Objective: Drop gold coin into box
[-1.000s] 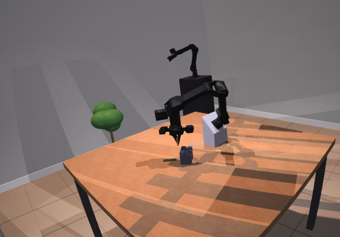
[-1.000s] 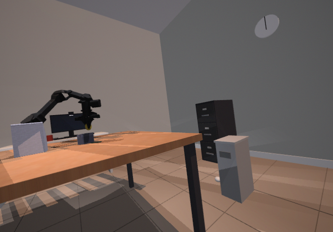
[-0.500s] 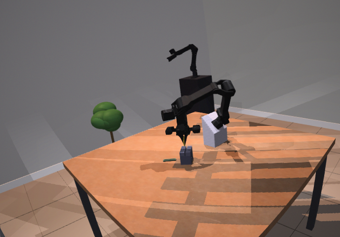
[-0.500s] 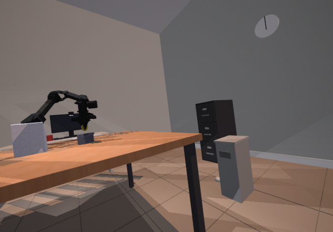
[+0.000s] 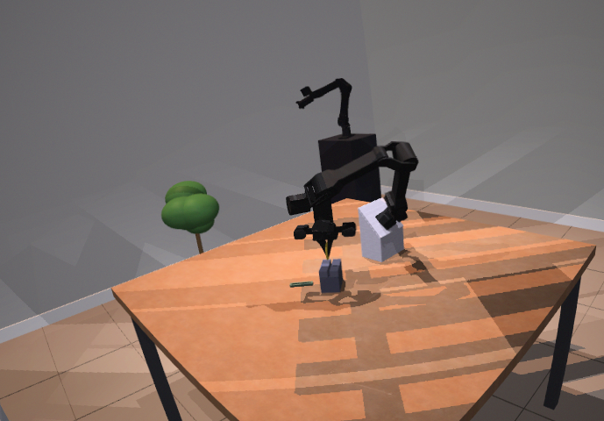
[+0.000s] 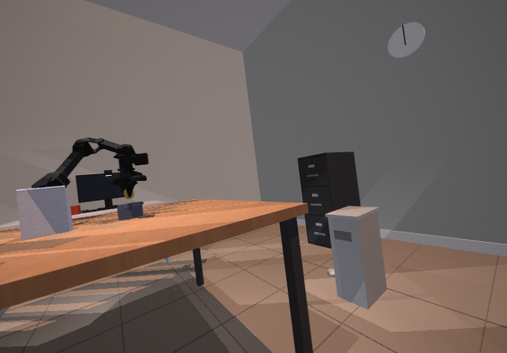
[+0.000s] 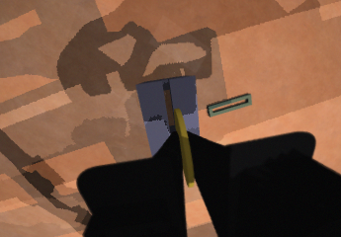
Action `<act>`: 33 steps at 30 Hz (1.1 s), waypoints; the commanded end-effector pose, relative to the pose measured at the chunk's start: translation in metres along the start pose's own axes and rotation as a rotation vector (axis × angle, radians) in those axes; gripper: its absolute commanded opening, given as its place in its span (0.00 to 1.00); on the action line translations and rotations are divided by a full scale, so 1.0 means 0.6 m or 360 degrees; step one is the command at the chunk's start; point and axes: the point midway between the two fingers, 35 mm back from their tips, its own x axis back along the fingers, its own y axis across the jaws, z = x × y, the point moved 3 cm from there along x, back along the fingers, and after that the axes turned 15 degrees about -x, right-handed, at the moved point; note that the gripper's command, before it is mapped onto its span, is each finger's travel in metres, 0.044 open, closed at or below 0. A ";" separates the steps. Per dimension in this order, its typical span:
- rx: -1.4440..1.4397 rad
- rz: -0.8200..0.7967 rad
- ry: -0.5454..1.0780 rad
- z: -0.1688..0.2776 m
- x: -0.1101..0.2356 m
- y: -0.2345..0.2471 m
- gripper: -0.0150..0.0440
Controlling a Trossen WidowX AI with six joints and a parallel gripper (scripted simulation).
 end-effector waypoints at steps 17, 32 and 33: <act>-0.0002 -0.0002 0.0004 0.002 -0.002 0.005 0.25; -0.0013 -0.0003 0.0004 0.000 -0.017 0.007 0.25; -0.0013 -0.0003 0.0004 0.001 -0.018 0.007 0.25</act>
